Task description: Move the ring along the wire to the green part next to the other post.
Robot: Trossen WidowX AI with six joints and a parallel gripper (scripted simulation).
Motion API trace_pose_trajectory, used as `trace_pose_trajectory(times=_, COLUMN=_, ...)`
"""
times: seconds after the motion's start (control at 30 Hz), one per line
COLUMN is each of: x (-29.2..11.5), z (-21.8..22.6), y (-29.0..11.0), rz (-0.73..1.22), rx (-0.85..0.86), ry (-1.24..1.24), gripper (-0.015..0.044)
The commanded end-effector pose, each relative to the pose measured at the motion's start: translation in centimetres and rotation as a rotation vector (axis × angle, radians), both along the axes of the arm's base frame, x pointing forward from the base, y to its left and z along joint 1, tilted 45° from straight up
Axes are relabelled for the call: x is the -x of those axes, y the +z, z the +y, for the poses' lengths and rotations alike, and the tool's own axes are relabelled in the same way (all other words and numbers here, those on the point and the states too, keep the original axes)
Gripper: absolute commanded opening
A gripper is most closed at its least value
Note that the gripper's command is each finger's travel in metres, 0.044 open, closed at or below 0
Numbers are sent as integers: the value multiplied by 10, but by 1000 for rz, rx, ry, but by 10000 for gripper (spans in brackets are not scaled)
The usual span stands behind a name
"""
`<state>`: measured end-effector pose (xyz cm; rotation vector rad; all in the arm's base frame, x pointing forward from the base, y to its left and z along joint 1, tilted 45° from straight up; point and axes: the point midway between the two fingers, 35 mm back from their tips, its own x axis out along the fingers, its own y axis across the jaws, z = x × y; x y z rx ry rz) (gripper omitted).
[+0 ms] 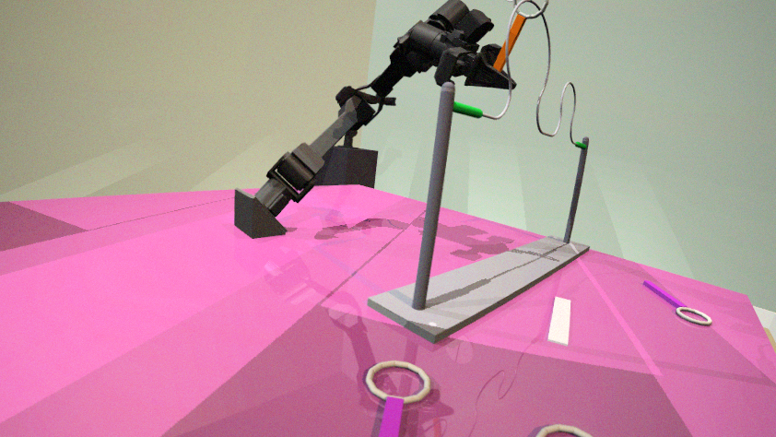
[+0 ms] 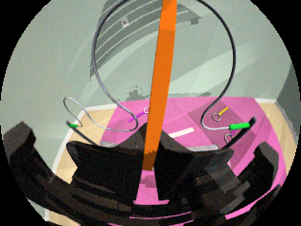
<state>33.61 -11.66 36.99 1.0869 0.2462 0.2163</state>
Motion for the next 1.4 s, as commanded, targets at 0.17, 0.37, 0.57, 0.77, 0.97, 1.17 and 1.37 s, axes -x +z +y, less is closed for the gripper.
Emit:
trace_pose_trajectory(times=0.17, x=0, z=3, y=2, rz=-17, rx=-112, ry=8, gripper=-150)
trace_pose_trajectory(times=0.37, x=0, z=4, y=4, rz=-31, rx=-185, ry=9, gripper=-150)
trace_pose_trajectory(times=0.57, x=-2, z=5, y=7, rz=-49, rx=-257, ry=-1, gripper=-150)
trace_pose_trajectory(times=0.77, x=-11, z=8, y=10, rz=-89, rx=-330, ry=-66, gripper=-150)
trace_pose_trajectory(times=0.97, x=-11, z=9, y=13, rz=-102, rx=-402, ry=-68, gripper=-150)
trace_pose_trajectory(times=1.17, x=-11, z=9, y=16, rz=-112, rx=-472, ry=-68, gripper=-150)
trace_pose_trajectory(times=1.37, x=-11, z=9, y=20, rz=-123, rx=-545, ry=-67, gripper=-150)
